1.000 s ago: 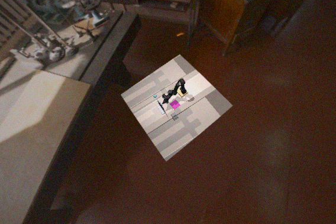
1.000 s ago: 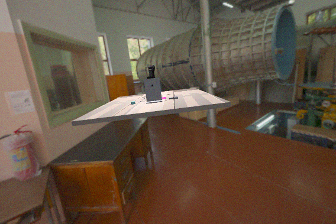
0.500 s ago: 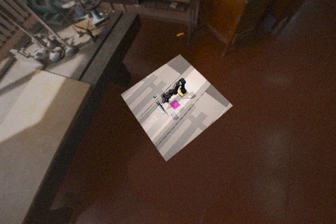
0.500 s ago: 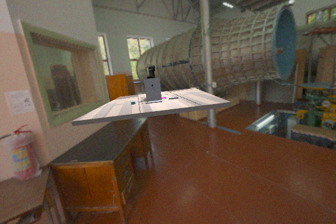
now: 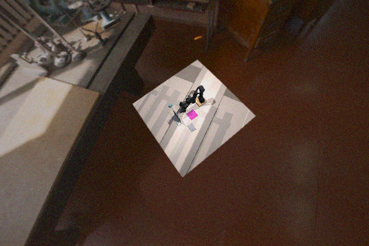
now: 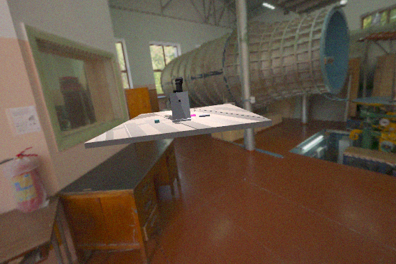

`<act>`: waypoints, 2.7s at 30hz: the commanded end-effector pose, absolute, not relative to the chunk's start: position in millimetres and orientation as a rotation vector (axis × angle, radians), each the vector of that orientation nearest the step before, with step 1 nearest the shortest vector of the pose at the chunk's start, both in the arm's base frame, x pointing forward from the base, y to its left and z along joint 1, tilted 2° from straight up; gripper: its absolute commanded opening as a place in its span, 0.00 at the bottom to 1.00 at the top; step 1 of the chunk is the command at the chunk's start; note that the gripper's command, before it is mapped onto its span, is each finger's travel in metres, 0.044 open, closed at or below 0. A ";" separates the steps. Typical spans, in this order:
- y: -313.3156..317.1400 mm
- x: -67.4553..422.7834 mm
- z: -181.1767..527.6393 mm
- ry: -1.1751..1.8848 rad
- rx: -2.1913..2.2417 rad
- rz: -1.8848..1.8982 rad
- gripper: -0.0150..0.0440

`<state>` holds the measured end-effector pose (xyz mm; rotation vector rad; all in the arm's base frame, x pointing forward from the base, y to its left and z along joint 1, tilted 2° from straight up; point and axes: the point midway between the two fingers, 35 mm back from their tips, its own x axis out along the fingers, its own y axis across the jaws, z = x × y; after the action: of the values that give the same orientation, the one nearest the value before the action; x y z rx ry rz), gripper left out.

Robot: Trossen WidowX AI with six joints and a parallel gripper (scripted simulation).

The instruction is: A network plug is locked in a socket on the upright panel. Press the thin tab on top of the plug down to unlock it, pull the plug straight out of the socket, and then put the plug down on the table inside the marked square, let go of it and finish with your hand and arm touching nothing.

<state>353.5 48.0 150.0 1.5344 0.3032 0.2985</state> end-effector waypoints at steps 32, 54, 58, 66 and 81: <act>42.9 332.0 147.9 0.312 1.538 0.295 0.25; 39.7 321.2 147.9 0.312 1.538 0.294 0.25; 39.2 319.3 147.9 0.312 1.538 0.294 0.25; 39.5 321.6 159.0 0.304 1.535 0.299 0.25; 41.5 315.7 181.8 0.307 1.536 0.297 0.25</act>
<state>316.4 41.5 175.6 1.5365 0.3123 0.2962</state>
